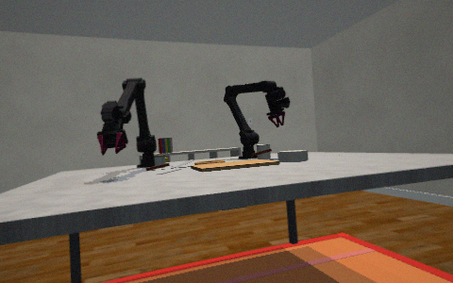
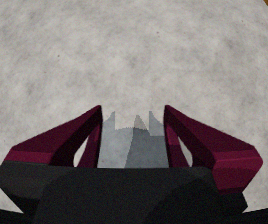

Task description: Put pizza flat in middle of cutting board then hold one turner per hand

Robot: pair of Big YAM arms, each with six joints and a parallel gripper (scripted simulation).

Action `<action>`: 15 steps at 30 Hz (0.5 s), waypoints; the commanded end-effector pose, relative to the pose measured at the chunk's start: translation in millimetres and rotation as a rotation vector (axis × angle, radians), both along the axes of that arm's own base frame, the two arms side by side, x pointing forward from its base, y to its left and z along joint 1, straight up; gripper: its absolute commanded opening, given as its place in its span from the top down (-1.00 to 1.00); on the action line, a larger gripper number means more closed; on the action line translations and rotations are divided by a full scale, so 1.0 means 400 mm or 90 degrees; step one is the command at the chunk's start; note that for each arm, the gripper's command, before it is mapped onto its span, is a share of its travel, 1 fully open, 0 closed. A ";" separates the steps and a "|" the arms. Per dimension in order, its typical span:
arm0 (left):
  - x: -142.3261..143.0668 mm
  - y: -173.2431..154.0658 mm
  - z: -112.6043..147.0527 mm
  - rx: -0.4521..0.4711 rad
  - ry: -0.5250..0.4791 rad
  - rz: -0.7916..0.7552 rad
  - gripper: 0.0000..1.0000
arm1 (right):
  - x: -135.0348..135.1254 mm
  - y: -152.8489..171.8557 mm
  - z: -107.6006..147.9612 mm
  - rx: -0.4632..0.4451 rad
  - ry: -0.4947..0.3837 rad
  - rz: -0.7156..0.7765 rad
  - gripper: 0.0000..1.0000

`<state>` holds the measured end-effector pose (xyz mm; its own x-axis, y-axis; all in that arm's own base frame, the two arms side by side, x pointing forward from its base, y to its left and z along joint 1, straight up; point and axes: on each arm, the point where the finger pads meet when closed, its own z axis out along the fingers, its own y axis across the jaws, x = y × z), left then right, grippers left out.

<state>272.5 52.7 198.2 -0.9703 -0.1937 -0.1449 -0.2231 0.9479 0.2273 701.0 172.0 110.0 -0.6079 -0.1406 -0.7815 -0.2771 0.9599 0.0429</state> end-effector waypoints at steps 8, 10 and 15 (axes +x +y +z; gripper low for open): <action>0.042 -0.063 -0.022 0.000 0.039 -0.221 0.04 | -0.106 0.054 0.037 -0.121 0.007 0.150 0.04; 0.042 -0.063 -0.022 0.000 0.039 -0.221 0.04 | -0.106 0.054 0.037 -0.121 0.007 0.150 0.04; 0.053 -0.093 -0.036 -0.002 0.059 -0.315 0.04 | -0.167 0.068 0.037 -0.166 0.020 0.215 0.04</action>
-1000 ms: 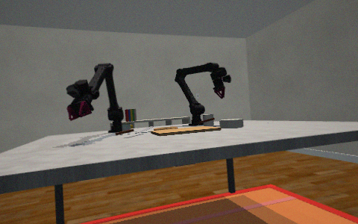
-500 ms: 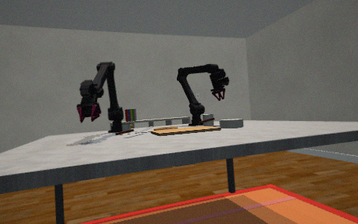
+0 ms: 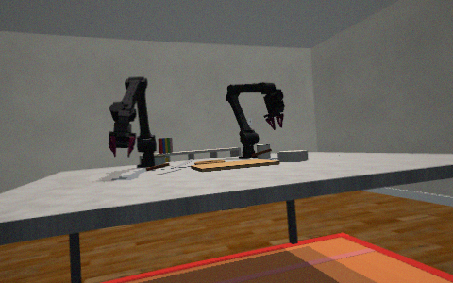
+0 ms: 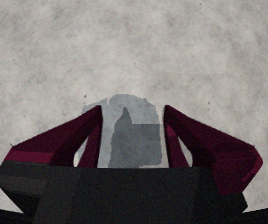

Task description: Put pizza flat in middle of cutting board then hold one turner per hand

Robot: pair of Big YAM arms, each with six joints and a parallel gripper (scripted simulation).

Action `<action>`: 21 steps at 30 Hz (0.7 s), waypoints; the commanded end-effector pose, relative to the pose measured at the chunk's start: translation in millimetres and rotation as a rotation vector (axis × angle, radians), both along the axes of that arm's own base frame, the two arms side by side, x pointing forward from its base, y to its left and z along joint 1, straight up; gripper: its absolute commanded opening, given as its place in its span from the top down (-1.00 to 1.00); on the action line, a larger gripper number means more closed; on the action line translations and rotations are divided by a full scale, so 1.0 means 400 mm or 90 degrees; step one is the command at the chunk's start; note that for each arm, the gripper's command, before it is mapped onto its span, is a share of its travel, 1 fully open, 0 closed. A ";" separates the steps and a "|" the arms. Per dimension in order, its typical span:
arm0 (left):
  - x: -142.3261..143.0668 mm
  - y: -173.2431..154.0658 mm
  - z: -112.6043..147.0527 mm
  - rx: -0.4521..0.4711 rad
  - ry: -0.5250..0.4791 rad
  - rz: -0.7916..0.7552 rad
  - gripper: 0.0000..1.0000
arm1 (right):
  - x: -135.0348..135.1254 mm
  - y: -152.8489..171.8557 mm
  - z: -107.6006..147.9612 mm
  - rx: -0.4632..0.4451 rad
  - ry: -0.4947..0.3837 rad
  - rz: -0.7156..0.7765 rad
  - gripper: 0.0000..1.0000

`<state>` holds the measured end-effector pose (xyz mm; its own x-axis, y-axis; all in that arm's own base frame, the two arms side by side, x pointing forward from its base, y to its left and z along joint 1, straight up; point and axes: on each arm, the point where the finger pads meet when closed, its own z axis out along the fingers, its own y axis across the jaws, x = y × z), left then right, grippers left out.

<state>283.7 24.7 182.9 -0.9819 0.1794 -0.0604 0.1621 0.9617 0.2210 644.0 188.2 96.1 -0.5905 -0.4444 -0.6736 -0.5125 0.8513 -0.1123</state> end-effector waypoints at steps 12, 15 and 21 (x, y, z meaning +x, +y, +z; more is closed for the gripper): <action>0.037 -0.081 -0.030 -0.001 0.040 -0.259 0.04 | -0.143 0.045 0.032 -0.112 0.012 0.191 0.04; 0.053 -0.101 -0.023 -0.001 0.039 -0.315 0.04 | -0.180 0.049 0.033 -0.133 0.018 0.232 0.04; 0.043 -0.137 -0.059 -0.004 0.071 -0.427 0.04 | -0.258 0.058 0.012 -0.173 0.040 0.319 0.04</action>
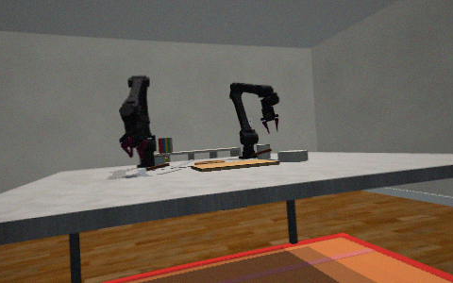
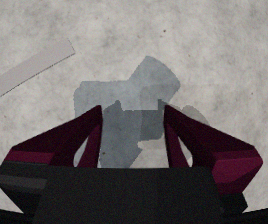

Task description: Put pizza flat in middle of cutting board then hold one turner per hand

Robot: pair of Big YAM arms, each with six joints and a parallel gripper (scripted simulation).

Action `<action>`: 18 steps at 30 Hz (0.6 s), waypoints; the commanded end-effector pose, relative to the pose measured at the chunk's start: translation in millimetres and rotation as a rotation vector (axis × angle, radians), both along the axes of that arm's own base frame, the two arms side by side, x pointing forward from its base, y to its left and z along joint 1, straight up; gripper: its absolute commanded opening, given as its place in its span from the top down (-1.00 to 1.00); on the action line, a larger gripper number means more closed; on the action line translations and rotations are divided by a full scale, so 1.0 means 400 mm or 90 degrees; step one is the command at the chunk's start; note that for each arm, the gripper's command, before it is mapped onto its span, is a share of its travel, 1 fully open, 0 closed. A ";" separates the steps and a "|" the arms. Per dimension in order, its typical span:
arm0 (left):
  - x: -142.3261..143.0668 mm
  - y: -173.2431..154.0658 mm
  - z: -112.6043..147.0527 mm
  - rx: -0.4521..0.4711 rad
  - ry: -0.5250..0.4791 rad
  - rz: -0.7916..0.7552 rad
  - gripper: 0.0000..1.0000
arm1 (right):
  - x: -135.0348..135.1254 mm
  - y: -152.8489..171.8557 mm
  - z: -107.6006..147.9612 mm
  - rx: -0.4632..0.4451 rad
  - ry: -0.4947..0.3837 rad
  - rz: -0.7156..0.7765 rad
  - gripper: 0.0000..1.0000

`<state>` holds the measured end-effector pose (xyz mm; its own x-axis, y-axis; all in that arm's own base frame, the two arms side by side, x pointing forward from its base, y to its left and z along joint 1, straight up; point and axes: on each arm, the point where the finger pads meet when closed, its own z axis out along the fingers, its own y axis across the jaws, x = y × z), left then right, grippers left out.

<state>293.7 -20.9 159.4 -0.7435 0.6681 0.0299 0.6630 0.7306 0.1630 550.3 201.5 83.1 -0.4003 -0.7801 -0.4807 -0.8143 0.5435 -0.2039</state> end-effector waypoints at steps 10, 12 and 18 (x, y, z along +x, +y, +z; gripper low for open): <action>0.041 -0.075 -0.002 -0.004 0.008 -0.225 0.04 | -0.127 0.027 0.035 -0.063 0.002 0.183 0.04; 0.019 -0.084 -0.033 -0.004 0.031 -0.264 0.04 | -0.157 0.028 0.032 -0.073 0.008 0.213 0.04; 0.018 -0.120 -0.050 -0.007 0.046 -0.375 0.04 | -0.235 0.027 0.011 -0.098 0.033 0.302 0.04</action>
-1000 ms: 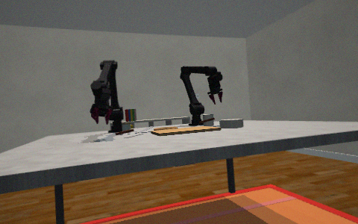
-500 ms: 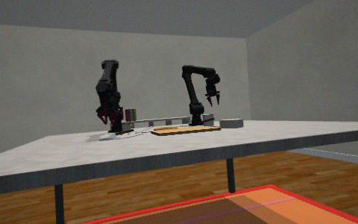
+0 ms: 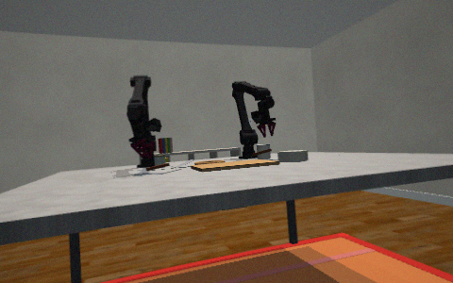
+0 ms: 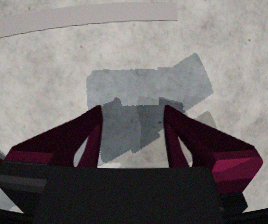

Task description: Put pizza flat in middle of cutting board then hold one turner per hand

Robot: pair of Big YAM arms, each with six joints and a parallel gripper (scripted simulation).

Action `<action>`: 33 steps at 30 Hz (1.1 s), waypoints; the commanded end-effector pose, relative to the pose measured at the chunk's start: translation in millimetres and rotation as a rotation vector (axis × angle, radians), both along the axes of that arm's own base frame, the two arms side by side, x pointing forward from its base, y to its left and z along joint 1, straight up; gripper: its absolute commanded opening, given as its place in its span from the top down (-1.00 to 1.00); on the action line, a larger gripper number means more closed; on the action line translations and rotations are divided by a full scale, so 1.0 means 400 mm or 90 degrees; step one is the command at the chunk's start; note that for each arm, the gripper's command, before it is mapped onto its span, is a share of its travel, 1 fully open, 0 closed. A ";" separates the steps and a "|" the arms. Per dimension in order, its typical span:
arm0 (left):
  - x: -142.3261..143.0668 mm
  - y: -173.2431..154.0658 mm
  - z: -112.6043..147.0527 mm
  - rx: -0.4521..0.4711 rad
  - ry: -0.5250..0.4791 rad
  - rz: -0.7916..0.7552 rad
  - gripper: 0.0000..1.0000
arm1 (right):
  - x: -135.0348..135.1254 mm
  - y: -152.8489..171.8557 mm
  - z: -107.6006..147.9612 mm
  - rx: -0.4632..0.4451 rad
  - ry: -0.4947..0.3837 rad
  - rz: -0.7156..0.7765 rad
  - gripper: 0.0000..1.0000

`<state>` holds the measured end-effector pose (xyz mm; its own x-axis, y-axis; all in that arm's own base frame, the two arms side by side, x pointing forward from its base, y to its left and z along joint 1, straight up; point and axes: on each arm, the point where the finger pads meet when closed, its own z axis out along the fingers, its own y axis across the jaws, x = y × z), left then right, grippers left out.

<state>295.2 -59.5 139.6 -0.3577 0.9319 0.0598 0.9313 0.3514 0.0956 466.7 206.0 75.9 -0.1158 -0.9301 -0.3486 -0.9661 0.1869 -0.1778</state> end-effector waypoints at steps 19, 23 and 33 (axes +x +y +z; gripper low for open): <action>0.003 -0.129 -0.048 -0.015 0.033 -0.396 0.04 | -0.254 -0.001 0.023 -0.047 0.038 0.324 0.04; -0.008 -0.144 -0.063 -0.017 0.043 -0.452 0.04 | -0.294 -0.007 0.023 -0.048 0.048 0.368 0.04; -0.026 -0.198 -0.092 -0.026 0.059 -0.622 0.04 | -0.417 -0.024 0.023 -0.045 0.077 0.503 0.04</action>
